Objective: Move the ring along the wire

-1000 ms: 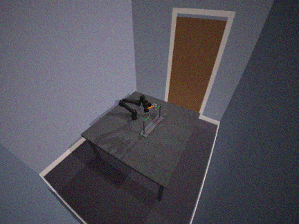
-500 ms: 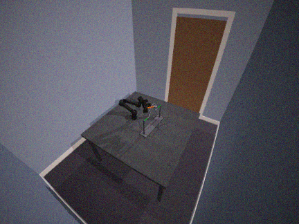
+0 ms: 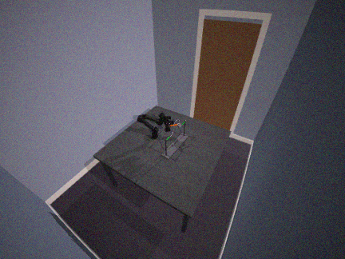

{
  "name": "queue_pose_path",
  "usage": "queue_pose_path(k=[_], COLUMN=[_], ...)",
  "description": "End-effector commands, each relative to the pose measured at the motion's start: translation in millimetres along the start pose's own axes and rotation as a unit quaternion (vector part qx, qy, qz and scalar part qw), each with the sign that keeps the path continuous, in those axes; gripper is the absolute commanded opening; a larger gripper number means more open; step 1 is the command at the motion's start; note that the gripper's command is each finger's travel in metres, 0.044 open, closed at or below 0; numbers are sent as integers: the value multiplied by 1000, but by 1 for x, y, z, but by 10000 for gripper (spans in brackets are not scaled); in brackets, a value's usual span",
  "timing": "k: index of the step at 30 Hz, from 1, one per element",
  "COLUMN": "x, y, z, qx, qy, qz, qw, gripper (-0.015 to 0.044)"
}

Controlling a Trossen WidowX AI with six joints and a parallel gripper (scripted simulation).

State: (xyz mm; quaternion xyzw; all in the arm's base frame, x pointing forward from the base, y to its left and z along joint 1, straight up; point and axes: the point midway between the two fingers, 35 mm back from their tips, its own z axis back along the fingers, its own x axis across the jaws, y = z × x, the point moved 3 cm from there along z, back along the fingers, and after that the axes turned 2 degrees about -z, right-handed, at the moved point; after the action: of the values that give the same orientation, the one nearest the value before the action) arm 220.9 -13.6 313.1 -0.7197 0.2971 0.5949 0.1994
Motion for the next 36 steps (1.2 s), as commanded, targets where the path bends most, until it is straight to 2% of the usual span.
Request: queue_pose_path(k=[1, 24, 36], x=[6, 58, 96], y=[0, -7, -23], z=[1, 13, 23], qx=[0, 23, 2], qy=[-8, -130, -215], qz=[-14, -168, -301], qw=[1000, 977, 929], gripper=[-150, -150, -150])
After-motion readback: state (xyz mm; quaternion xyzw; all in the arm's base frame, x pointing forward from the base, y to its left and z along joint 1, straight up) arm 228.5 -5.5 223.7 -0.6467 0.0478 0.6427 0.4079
